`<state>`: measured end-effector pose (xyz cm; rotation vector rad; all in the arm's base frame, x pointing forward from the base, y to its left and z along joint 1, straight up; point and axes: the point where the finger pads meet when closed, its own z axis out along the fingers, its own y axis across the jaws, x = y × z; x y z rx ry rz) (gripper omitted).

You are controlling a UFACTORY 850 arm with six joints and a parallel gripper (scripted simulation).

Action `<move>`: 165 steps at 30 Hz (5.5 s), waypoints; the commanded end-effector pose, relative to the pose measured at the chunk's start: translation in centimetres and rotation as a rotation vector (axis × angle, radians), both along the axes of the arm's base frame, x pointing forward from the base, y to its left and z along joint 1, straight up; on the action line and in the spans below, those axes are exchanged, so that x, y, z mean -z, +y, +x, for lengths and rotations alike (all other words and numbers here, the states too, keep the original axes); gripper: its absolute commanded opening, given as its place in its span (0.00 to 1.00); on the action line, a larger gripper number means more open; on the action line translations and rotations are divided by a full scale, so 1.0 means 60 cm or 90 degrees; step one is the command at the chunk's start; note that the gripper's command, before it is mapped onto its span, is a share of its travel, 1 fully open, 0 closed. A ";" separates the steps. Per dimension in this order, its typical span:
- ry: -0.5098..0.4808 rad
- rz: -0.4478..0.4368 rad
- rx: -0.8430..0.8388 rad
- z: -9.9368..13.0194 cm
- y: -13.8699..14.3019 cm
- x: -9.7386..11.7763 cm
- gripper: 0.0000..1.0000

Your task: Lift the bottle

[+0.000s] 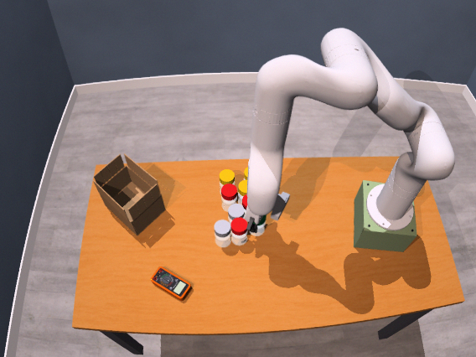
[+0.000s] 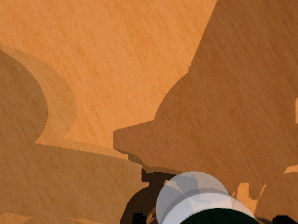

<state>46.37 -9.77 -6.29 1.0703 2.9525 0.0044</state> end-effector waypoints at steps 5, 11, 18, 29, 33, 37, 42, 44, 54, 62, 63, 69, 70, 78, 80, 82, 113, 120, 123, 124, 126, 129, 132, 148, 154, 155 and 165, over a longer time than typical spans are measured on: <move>-0.002 0.001 0.000 0.002 -0.001 -0.026 0.79; -0.002 0.001 0.000 0.002 -0.001 -0.026 0.79; -0.001 0.001 0.000 0.001 -0.001 -0.036 0.79; -0.001 0.002 0.000 0.001 -0.001 -0.038 0.00; -0.001 0.002 0.000 0.001 -0.001 -0.038 0.00; -0.001 0.002 0.000 0.001 -0.001 -0.038 0.00; -0.001 0.002 0.000 0.001 -0.001 -0.038 0.00; -0.001 0.002 0.000 0.001 -0.001 -0.038 0.00; -0.001 0.002 0.000 0.002 -0.001 -0.038 0.00; -0.001 0.002 0.000 0.002 -0.001 -0.038 0.00; -0.001 0.002 0.000 0.002 -0.001 -0.038 0.00; -0.001 0.002 0.000 0.002 -0.001 -0.038 0.00; -0.001 0.002 0.000 0.002 -0.001 -0.038 0.00; -0.001 0.002 0.000 0.002 -0.001 -0.038 0.00; -0.001 0.002 0.000 0.002 -0.001 -0.038 0.00; -0.001 0.002 0.000 0.002 -0.001 -0.038 0.00; -0.001 0.002 0.000 0.002 -0.001 -0.059 0.00; -0.001 0.001 0.000 0.002 -0.001 -0.073 0.00; -0.001 0.001 0.000 0.002 -0.001 -0.078 0.00; -0.001 0.001 0.000 0.001 -0.001 -0.080 0.00; -0.001 0.001 0.000 0.001 -0.001 -0.084 0.00; -0.001 0.001 0.000 0.001 -0.001 -0.088 0.00; -0.002 0.001 0.000 0.001 -0.001 -0.096 0.00; -0.002 0.001 0.000 0.001 -0.001 -0.127 0.00; -0.002 0.001 0.000 0.001 -0.002 -0.134 0.00; -0.002 0.001 0.000 0.001 -0.002 -0.135 0.00; -0.002 0.001 0.000 0.001 -0.002 -0.137 0.00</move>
